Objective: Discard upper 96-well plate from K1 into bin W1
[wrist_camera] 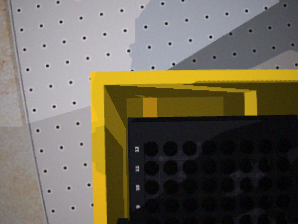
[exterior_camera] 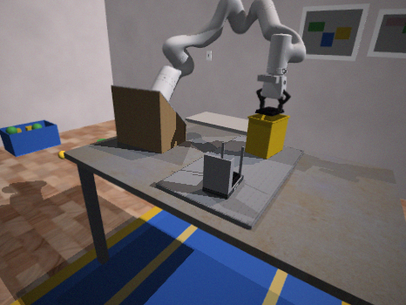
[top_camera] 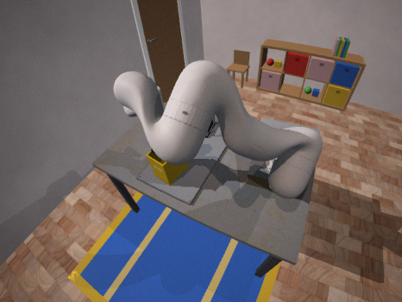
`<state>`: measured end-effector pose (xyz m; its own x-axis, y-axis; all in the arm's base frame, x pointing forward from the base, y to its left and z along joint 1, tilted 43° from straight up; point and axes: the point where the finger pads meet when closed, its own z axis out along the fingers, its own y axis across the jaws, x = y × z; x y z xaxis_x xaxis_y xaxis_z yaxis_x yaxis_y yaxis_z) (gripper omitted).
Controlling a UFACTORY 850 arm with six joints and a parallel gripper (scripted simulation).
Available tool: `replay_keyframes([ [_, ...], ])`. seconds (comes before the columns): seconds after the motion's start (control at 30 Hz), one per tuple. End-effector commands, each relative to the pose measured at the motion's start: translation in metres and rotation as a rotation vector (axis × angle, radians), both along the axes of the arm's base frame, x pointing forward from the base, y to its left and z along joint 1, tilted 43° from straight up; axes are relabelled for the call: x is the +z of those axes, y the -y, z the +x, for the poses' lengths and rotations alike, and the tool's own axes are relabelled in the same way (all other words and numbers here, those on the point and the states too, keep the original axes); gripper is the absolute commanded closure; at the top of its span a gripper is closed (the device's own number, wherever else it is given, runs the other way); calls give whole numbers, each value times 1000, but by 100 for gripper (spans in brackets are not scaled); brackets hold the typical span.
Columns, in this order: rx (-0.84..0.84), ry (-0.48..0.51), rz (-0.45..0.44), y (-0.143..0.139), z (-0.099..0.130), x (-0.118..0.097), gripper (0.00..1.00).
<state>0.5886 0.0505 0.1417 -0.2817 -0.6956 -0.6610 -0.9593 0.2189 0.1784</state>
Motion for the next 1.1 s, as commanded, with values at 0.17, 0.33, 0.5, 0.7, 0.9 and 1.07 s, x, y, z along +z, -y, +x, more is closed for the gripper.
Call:
replay_keyframes([
  [0.17,-1,2,0,-9,1,-9,100],
  [0.33,-1,2,0,-14,1,-15,100],
  [0.5,-1,2,0,-18,2,-19,100],
  [0.7,-1,2,0,-20,2,-22,100],
  [0.9,-1,2,0,-21,2,-22,100],
  [1.07,-1,2,0,-21,2,-22,100],
])
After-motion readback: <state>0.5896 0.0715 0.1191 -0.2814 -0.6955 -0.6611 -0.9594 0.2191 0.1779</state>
